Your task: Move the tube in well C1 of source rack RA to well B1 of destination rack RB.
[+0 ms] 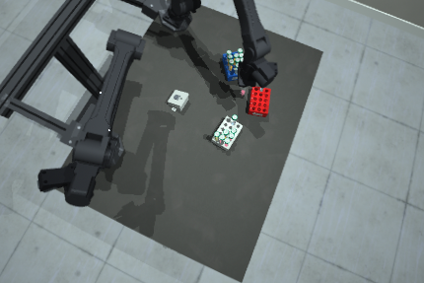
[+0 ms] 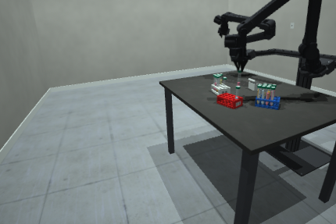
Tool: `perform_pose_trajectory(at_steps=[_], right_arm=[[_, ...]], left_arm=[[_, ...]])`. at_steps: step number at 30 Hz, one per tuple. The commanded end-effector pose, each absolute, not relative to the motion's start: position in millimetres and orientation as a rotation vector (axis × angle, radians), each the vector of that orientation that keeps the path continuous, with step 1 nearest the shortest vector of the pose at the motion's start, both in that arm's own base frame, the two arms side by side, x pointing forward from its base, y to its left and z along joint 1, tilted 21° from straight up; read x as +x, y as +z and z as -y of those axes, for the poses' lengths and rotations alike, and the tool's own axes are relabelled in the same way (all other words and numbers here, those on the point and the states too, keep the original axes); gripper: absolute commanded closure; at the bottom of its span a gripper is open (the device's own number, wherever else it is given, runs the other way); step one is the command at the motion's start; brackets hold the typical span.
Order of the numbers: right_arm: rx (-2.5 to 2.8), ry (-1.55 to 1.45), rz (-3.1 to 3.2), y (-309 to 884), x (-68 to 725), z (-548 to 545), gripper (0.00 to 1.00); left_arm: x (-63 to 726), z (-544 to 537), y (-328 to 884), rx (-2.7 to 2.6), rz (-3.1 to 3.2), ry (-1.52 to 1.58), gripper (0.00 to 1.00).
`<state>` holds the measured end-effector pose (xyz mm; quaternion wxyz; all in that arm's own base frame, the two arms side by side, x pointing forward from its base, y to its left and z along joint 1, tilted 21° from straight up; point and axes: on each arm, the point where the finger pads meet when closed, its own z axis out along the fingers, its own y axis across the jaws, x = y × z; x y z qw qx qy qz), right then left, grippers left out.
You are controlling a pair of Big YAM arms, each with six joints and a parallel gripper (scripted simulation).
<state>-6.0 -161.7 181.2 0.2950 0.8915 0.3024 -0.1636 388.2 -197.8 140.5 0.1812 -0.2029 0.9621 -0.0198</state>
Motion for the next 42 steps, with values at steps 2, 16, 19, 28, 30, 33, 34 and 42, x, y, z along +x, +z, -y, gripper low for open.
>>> perform_pose_trajectory(at_steps=[2, 16, 19, 28, 30, 33, 34, 42], right_arm=[[2.343, -0.435, -0.788, 197, -6, 164, 0.70], [2.343, -0.435, -0.788, 197, -6, 164, 0.70], [2.343, -0.435, -0.788, 197, -6, 164, 0.70], [2.343, -0.435, -0.788, 197, -6, 164, 0.70], [2.343, -0.435, -0.788, 197, -6, 164, 0.70], [2.343, -0.435, -0.788, 197, -6, 164, 0.70], [2.343, -0.435, -0.788, 197, -6, 164, 0.70], [2.343, -0.435, -0.788, 197, -6, 164, 0.70]], left_arm=[[395, 199, 153, -0.364, -2.726, -0.047, 1.00], [395, 199, 153, 0.214, -2.742, 0.067, 1.00], [395, 199, 153, 0.214, -2.742, 0.067, 1.00], [370, 176, 142, 0.205, -2.743, 0.068, 1.00], [366, 171, 141, 0.206, -2.743, 0.068, 1.00], [358, 165, 138, 0.206, -2.744, 0.069, 1.00], [356, 163, 137, 0.206, -2.744, 0.069, 1.00], [341, 150, 130, 0.207, -2.747, 0.072, 1.00]])
